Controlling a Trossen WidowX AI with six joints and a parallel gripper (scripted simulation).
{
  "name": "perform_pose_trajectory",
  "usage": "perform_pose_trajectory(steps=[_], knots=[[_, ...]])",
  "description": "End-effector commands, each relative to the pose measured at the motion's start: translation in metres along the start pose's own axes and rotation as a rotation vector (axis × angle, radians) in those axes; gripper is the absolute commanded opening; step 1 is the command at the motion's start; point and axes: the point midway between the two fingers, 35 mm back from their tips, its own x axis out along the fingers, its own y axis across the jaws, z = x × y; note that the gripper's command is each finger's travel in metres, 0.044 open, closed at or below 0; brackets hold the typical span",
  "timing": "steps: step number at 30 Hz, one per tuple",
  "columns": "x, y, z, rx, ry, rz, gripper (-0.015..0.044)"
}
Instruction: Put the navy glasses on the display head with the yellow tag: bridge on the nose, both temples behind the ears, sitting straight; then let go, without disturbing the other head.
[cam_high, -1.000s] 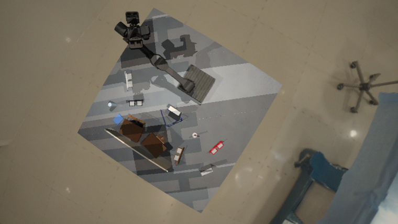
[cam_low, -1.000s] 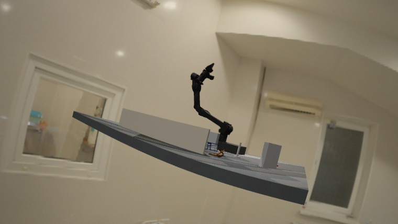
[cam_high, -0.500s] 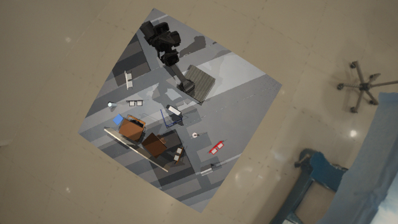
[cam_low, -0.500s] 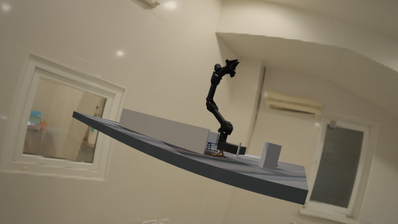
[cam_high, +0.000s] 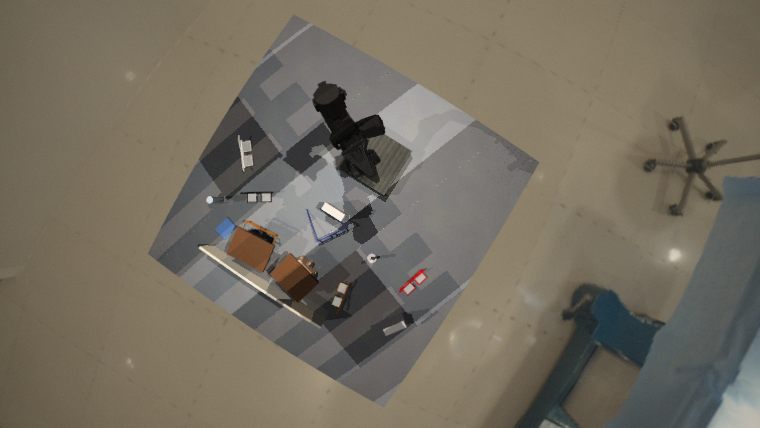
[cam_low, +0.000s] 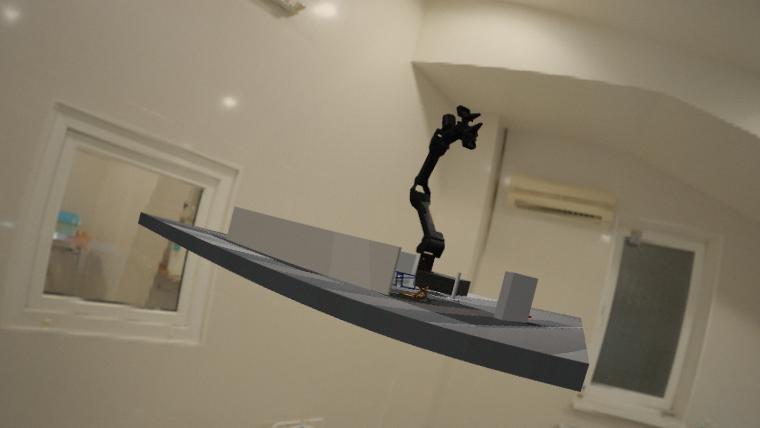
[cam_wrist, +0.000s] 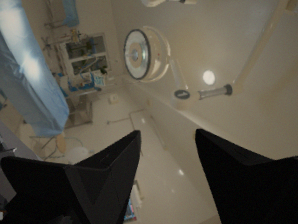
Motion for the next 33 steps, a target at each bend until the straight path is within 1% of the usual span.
perform_pose_trajectory(steps=[1,8,12,15,18,22,24,29,33], knots=[[0.049,0.049,-0.028,0.169,0.131,0.149,0.0200],[0.097,0.125,-0.085,0.465,0.383,0.311,0.0200],[0.111,0.170,-0.123,0.645,0.553,0.370,0.0200],[0.114,0.204,-0.153,0.781,0.689,0.401,0.0200],[0.111,0.238,-0.182,0.918,0.829,0.423,0.0200],[0.105,0.268,-0.207,1.039,0.962,0.427,0.0200],[0.098,0.291,-0.225,1.129,1.069,0.419,0.0200],[0.069,0.348,-0.269,1.358,1.370,0.359,0.0200],[0.037,0.392,-0.297,1.521,1.624,0.270,0.0200]])
